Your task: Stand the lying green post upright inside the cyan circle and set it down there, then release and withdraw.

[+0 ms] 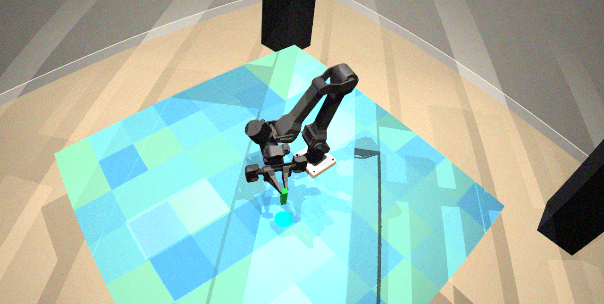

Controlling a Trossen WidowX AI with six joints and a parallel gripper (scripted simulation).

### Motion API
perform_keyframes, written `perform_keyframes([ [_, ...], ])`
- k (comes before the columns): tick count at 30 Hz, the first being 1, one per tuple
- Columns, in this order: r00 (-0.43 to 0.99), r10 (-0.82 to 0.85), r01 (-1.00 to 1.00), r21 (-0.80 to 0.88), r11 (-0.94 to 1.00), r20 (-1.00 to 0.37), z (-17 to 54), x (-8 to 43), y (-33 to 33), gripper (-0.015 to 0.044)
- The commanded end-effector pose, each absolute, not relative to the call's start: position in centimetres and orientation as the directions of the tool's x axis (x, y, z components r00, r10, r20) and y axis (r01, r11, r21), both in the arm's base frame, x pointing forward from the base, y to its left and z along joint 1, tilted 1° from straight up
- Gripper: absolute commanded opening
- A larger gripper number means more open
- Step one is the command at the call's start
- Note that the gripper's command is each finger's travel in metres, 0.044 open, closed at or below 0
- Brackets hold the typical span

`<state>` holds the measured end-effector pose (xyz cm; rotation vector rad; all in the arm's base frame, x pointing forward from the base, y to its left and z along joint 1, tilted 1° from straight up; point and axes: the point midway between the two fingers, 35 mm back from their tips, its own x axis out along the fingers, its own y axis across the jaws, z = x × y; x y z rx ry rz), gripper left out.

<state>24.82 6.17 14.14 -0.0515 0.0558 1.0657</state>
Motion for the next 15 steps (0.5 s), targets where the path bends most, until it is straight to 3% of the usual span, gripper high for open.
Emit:
perform_keyframes([
  [1,0.479,0.875,-0.877,-0.004,0.480,-0.069,13.2,24.9,6.2,0.0023],
  [15,0.479,0.875,-0.877,-0.003,0.480,-0.069,10.3,25.2,6.1,0.0023],
])
